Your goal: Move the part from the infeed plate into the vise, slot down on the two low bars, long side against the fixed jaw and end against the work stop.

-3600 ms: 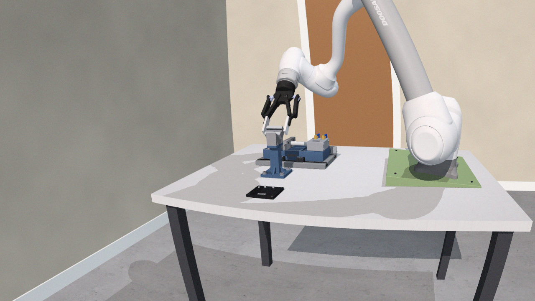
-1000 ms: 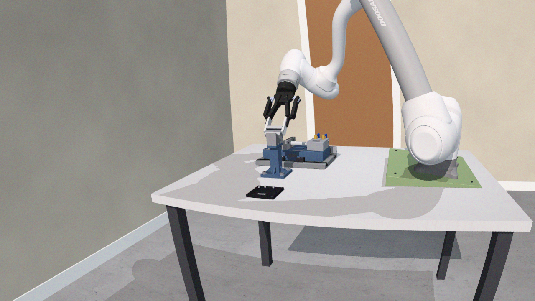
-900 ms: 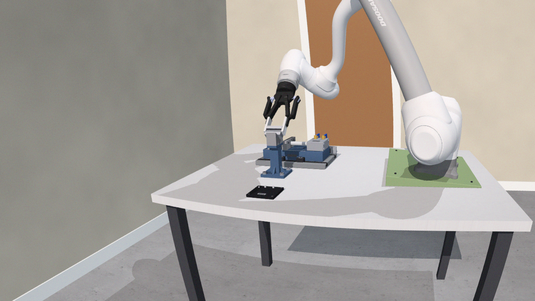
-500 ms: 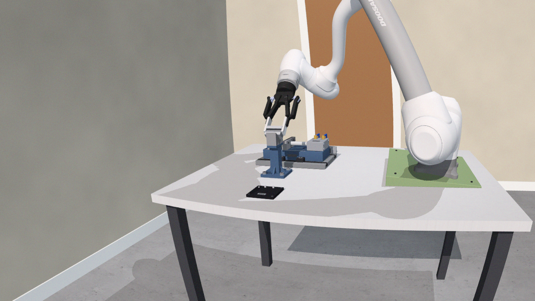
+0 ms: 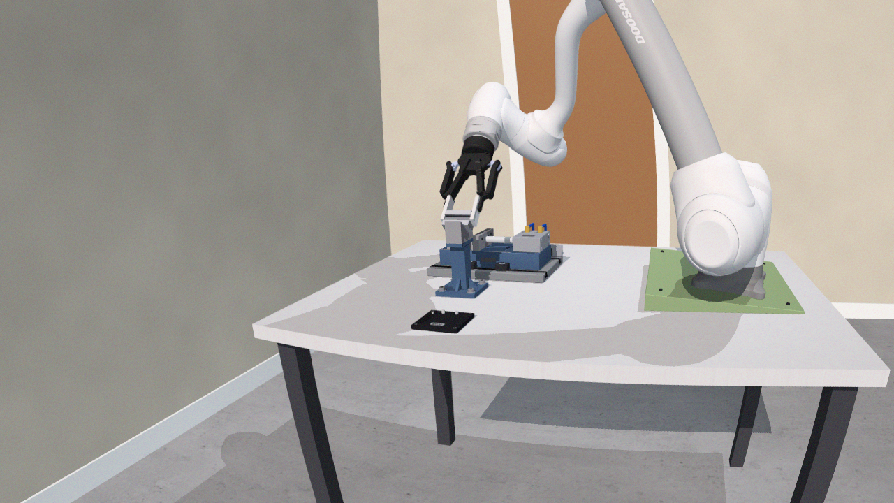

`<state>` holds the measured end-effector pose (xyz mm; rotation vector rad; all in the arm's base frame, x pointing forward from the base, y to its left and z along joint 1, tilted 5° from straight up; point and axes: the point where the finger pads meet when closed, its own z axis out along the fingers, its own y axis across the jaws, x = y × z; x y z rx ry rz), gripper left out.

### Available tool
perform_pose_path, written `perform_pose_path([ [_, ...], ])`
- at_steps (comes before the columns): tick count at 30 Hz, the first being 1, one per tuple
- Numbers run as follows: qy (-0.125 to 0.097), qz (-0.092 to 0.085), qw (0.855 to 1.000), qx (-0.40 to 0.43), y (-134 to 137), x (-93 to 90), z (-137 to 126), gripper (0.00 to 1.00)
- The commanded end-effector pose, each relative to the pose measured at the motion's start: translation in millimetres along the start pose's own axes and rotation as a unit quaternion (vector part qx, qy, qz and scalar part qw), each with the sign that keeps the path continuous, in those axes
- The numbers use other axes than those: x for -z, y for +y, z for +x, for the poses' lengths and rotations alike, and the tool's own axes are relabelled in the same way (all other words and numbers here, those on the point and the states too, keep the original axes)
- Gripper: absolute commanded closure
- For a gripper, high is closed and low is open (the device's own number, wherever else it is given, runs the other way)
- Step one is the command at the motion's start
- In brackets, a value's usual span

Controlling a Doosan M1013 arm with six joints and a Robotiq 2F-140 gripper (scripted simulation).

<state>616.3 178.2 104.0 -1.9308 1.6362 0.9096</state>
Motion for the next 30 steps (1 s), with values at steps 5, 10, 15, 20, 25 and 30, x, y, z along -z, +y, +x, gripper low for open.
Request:
perform_pose_path([
  [5, 0.000, 0.000, 1.000, 0.000, 0.1, 0.4, -0.5, 1.00],
  [10, 0.000, 0.000, 1.000, 0.000, 0.0, 1.0, -1.1, 1.00],
  [15, 0.000, 0.000, 1.000, 0.000, 0.0, 1.8, -1.9, 1.00],
  [20, 0.000, 0.000, 1.000, 0.000, 0.0, 2.8, -2.9, 1.00],
  [25, 0.000, 0.000, 1.000, 0.000, 0.0, 4.3, -4.5, 1.00],
  [30, 0.000, 0.000, 1.000, 0.000, 0.0, 6.2, -6.3, 1.00],
])
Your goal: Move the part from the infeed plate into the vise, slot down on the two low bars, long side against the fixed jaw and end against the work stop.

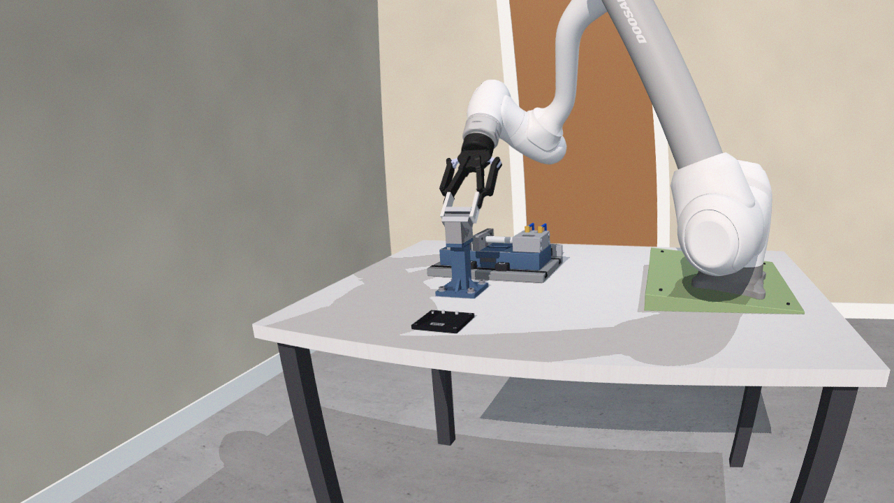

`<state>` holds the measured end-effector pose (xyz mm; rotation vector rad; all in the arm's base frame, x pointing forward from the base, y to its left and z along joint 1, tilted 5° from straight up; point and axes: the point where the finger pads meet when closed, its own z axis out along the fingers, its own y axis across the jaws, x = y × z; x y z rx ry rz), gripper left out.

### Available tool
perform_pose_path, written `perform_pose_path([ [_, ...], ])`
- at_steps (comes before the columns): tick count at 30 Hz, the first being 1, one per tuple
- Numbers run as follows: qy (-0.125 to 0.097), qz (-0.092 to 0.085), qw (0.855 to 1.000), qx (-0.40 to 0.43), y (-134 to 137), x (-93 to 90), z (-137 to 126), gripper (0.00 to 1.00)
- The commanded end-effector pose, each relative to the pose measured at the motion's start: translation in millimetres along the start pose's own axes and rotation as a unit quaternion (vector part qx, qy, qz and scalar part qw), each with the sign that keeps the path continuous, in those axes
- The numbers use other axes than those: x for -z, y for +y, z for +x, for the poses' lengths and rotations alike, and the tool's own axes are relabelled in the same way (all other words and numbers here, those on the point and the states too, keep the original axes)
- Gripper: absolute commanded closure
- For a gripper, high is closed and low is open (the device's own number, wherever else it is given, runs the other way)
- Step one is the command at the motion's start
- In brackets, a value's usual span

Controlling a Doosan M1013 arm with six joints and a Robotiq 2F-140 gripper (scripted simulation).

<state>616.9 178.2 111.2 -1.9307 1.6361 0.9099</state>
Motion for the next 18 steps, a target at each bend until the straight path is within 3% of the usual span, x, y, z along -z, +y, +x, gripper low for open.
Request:
perform_pose_path([
  [1, 0.000, 0.000, 1.000, 0.000, 0.0, 1.5, -1.5, 1.00],
  [18, 0.000, 0.000, 1.000, 0.000, 0.0, 8.0, -8.0, 1.00],
])
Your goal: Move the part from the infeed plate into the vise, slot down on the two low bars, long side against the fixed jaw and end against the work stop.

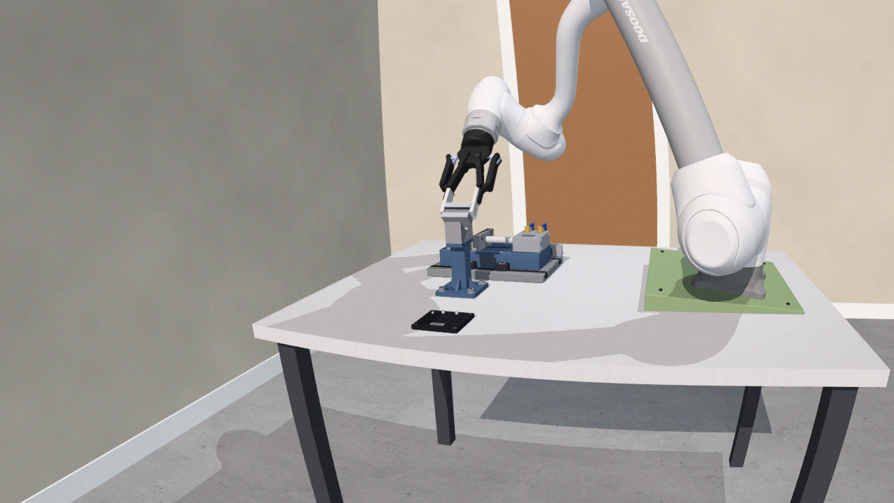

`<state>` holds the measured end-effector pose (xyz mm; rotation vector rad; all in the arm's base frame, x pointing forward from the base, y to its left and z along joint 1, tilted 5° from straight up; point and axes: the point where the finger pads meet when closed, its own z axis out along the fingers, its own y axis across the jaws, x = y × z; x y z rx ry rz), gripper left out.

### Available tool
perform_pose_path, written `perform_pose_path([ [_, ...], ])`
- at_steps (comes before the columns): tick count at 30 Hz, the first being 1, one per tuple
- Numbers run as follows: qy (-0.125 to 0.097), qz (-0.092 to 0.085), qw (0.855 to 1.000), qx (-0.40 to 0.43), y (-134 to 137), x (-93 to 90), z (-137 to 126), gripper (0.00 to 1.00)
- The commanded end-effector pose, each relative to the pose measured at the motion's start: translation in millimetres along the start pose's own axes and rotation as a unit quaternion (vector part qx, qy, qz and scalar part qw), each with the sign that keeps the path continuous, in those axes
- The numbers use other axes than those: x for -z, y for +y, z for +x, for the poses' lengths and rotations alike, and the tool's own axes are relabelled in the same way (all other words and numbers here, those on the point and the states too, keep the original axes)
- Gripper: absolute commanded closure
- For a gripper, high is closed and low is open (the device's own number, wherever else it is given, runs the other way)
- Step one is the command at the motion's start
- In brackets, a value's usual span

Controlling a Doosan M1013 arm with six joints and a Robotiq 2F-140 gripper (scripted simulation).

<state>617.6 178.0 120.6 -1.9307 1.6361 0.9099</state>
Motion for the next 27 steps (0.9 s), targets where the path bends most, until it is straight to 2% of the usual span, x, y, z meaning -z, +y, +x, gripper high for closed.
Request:
perform_pose_path([
  [1, 0.000, 0.000, 1.000, 0.000, 0.0, 1.3, -1.3, 1.00],
  [27, 0.000, 0.000, 1.000, 0.000, 0.0, 8.5, -8.5, 1.00],
])
